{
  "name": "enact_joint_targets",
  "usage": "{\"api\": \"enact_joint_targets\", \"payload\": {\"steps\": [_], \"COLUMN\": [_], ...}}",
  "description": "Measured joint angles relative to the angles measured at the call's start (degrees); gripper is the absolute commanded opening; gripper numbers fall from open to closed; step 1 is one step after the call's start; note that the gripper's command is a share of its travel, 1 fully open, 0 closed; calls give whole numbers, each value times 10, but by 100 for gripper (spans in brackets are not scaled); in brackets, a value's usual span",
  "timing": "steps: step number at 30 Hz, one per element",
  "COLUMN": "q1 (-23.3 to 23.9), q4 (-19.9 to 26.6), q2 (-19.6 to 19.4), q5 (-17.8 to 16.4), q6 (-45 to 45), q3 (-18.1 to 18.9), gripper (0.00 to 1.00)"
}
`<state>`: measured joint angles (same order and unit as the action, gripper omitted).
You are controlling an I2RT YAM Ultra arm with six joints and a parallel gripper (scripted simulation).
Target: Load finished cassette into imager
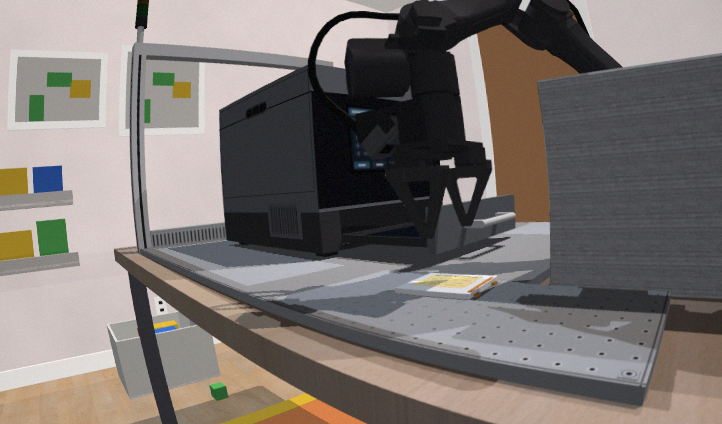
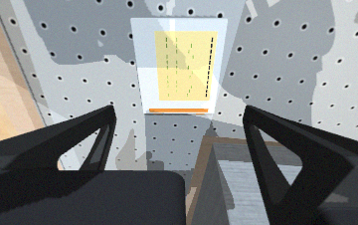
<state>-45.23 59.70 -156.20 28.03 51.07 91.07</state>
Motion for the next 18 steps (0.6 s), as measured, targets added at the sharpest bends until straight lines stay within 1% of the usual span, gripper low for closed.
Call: {"api": "enact_joint_targets", "payload": {"steps": [9,18], "q1": [9,17], "q4": [-14,-40], "q2": [0,-12], "q5": [3,7], "q6": [-2,-10], "q3": [-13,-24], "gripper": [100,100]}}
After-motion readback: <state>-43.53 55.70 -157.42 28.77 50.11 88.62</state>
